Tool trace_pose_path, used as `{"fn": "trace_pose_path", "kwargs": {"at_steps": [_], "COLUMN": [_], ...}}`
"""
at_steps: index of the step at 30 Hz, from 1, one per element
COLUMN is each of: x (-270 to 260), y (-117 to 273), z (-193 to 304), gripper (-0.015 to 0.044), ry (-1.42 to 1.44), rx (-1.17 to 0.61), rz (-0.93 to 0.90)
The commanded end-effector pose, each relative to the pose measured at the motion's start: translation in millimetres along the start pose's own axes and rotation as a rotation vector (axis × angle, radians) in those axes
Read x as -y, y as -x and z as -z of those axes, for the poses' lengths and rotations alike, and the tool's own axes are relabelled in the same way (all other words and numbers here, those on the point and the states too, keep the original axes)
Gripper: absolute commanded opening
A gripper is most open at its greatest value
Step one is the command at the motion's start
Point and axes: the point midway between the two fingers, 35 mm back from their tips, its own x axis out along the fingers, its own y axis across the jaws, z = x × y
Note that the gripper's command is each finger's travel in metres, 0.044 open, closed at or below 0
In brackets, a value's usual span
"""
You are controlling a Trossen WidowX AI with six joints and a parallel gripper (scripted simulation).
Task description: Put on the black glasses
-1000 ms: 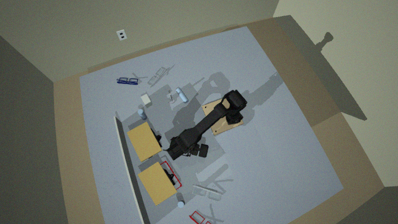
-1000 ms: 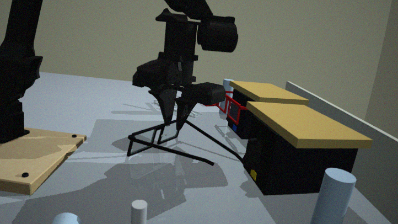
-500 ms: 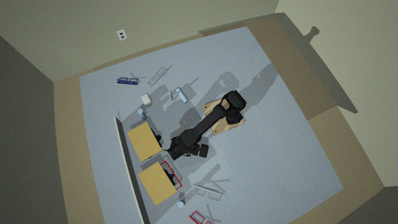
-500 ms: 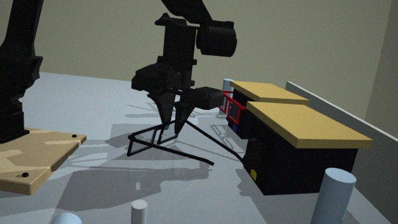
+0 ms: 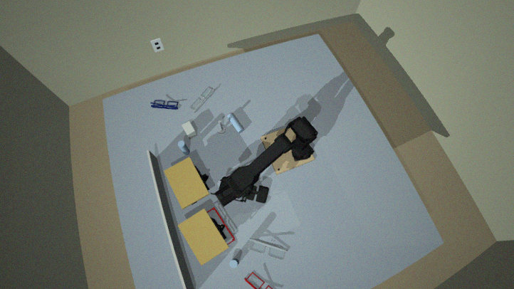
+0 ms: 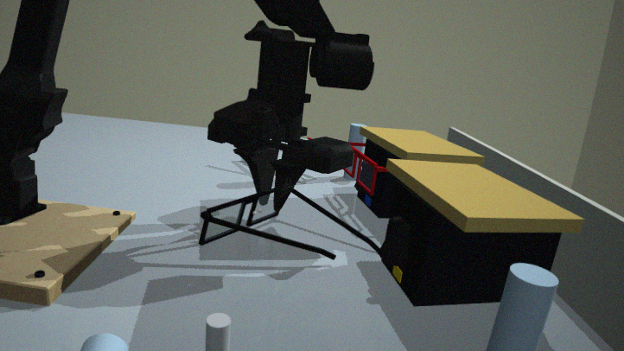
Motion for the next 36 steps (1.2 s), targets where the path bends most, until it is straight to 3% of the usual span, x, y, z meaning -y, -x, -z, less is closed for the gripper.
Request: {"fn": "trace_pose_path", "kwargs": {"at_steps": [1, 11, 19, 36], "x": [0.3, 0.3, -0.3, -3.1], "y": [-0.1, -0.1, 4.9, 87.0], "z": [-0.2, -0.2, 0.5, 4.0], "gripper": [0.0067, 0.0, 0.0, 0.0], "ry": [0.0, 0.0, 0.0, 0.003], "rx": [0.0, 0.0, 0.001, 0.007], "rz": [0.0, 0.0, 0.0, 0.0]}}
